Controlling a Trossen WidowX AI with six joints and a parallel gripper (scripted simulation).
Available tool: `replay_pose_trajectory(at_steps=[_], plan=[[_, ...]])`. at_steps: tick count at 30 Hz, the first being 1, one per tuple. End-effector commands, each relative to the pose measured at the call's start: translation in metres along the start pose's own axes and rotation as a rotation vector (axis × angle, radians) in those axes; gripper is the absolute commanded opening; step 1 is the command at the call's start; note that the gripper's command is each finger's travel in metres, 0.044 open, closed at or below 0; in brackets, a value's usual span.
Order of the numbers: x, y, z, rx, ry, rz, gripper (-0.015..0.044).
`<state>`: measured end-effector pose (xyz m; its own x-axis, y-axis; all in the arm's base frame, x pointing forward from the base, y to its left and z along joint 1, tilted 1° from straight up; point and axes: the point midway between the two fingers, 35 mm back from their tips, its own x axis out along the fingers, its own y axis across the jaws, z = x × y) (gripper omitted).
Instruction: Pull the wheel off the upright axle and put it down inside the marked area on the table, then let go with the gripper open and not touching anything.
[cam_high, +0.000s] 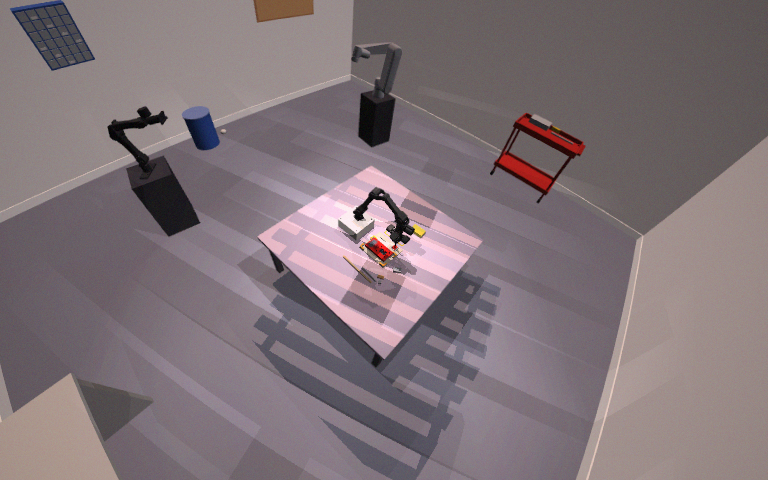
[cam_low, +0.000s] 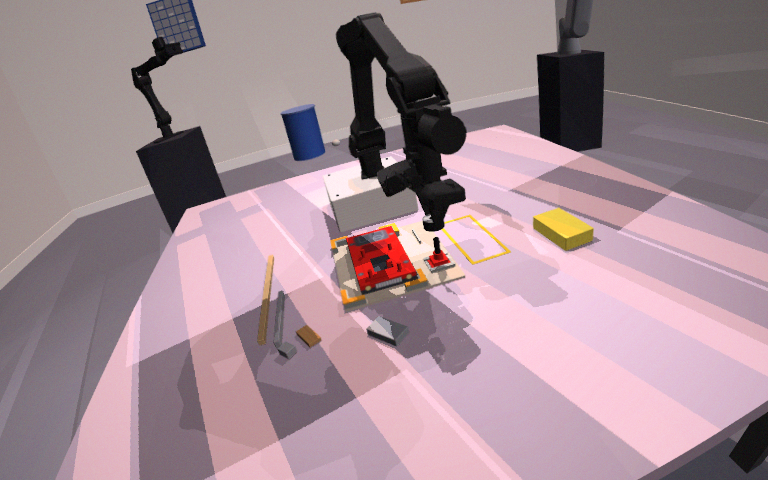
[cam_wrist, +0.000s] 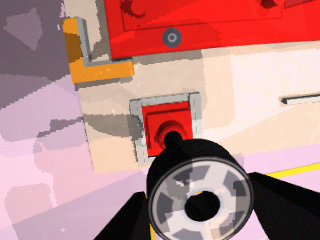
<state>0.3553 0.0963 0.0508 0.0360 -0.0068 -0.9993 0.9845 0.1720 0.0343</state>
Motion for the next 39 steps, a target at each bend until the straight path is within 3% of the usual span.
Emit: replay_pose_trajectory(at_steps=[1,39], plan=[[-0.010,0.001,0.000,0.005,0.000,0.005,0.0000],[-0.016,-0.060,-0.098,0.005,0.010,-0.001,0.0000]])
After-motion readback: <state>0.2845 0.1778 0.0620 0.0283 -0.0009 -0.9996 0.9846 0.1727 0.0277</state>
